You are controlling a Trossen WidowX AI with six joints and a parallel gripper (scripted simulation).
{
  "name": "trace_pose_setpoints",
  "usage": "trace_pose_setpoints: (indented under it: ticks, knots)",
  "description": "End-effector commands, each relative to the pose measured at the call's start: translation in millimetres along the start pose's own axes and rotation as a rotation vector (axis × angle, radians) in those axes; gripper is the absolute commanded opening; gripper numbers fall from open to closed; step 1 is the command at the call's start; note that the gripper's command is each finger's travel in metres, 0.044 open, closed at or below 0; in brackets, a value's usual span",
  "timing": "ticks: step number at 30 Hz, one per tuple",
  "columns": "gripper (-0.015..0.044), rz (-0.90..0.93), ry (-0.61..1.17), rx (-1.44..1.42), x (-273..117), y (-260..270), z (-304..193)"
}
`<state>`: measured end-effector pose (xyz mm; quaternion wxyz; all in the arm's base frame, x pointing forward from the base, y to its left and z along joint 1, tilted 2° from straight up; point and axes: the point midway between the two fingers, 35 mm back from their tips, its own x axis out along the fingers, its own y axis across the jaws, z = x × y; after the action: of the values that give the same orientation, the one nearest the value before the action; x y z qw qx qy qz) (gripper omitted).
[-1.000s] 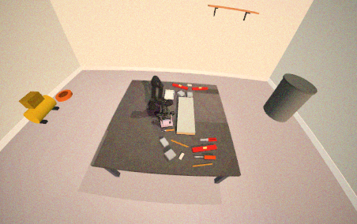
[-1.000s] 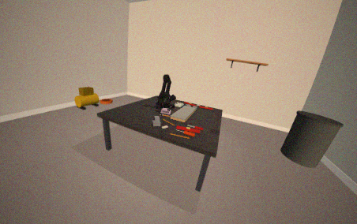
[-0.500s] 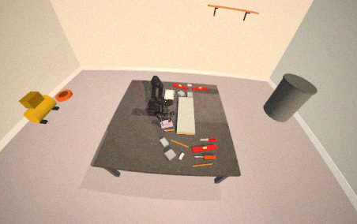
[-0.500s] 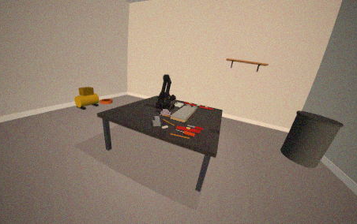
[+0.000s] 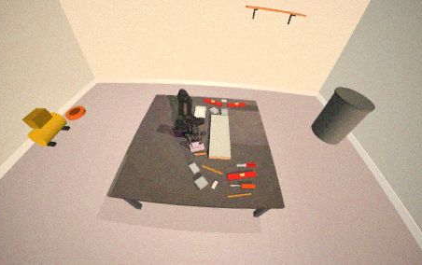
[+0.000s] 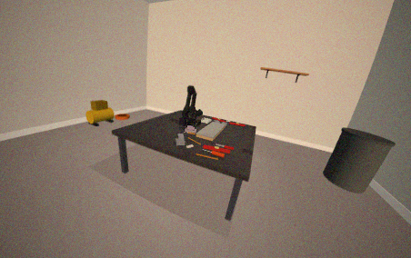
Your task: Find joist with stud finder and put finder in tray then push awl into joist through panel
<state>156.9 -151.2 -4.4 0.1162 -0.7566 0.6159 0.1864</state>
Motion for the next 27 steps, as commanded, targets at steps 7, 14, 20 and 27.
trace_pose_setpoints:
  ticks: [7,14,20,27]
  knots:
    - [0.044,-0.001,0.001,0.01,-5,-3,-1]
    - [0.044,-0.001,0.0,0.01,-8,-3,0]
    - [0.044,-0.001,-0.001,0.01,-11,-3,0]
    - [0.044,-0.001,0.0,0.01,-14,-3,0]
